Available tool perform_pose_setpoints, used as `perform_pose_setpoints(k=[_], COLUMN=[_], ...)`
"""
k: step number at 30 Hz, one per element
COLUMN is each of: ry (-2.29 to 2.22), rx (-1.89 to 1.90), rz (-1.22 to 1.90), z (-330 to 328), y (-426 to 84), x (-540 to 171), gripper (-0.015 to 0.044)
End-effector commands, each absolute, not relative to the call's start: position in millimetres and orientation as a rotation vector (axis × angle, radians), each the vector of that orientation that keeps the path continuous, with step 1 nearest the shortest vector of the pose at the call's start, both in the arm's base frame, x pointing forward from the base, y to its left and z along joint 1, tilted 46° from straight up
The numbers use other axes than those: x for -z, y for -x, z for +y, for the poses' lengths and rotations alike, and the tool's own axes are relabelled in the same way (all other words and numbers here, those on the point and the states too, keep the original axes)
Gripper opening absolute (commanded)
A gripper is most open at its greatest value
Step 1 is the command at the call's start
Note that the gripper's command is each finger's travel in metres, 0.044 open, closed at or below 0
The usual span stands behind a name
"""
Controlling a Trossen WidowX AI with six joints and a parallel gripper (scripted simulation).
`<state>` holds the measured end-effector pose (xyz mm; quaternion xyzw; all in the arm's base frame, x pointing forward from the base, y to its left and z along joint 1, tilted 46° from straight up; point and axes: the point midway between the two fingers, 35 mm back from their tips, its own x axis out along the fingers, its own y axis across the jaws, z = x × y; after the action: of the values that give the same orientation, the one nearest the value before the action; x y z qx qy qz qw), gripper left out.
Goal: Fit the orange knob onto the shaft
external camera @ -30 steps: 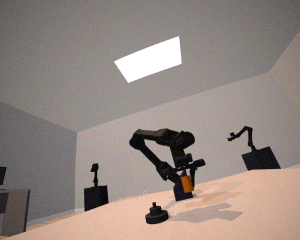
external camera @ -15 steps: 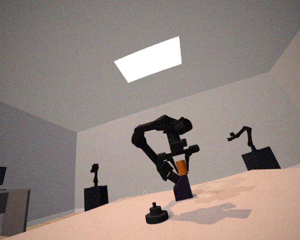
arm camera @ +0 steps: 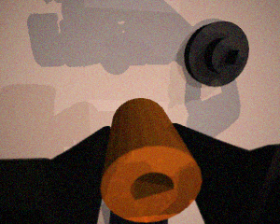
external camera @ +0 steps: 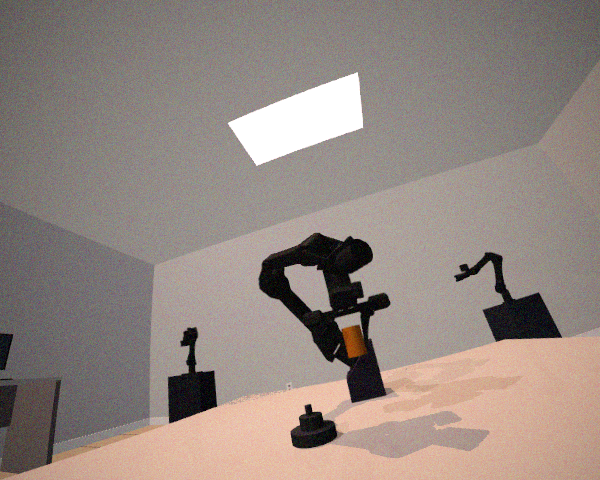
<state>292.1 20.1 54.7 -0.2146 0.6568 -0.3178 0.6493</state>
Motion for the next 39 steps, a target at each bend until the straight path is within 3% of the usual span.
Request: perform_pose_setpoints(k=[1, 39], ry=[0.487, 0.506], rx=[0.713, 0.736], rz=[1.485, 1.477], z=[11, -92], y=[-298, -318], x=[-61, -107], gripper=[0.0000, 0.0000])
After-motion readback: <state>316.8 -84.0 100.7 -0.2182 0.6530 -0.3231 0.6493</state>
